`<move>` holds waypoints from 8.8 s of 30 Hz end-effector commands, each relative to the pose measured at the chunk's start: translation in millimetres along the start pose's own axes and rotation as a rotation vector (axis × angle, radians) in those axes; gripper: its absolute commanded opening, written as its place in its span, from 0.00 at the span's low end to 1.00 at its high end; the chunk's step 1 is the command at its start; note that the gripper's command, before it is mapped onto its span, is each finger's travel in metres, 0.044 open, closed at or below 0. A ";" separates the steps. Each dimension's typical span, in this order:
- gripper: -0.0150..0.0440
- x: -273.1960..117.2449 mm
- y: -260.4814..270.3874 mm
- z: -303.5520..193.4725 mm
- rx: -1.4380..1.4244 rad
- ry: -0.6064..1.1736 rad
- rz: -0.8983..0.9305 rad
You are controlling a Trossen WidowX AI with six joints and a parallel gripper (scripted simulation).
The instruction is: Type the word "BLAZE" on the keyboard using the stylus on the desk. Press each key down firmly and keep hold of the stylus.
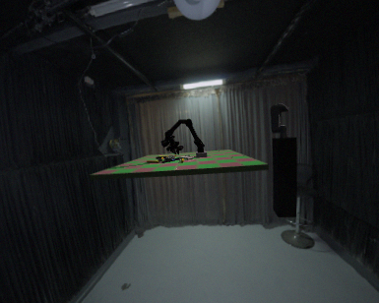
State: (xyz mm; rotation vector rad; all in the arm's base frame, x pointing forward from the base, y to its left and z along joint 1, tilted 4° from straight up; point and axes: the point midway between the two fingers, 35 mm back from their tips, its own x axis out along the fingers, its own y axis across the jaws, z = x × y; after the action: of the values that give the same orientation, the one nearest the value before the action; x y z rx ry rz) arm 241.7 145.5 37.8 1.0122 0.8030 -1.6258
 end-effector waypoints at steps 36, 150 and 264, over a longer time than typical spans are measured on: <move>0.51 18.2 -0.7 -8.4 0.003 -0.010 -0.003; 0.25 -5.3 -0.8 3.9 -0.002 -0.006 -0.003; 0.39 0.9 109.1 26.5 -0.440 1.521 -0.107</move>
State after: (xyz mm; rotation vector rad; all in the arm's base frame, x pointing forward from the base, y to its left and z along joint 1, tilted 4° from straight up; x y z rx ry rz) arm 341.4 92.6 48.9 1.7981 2.0684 -0.4022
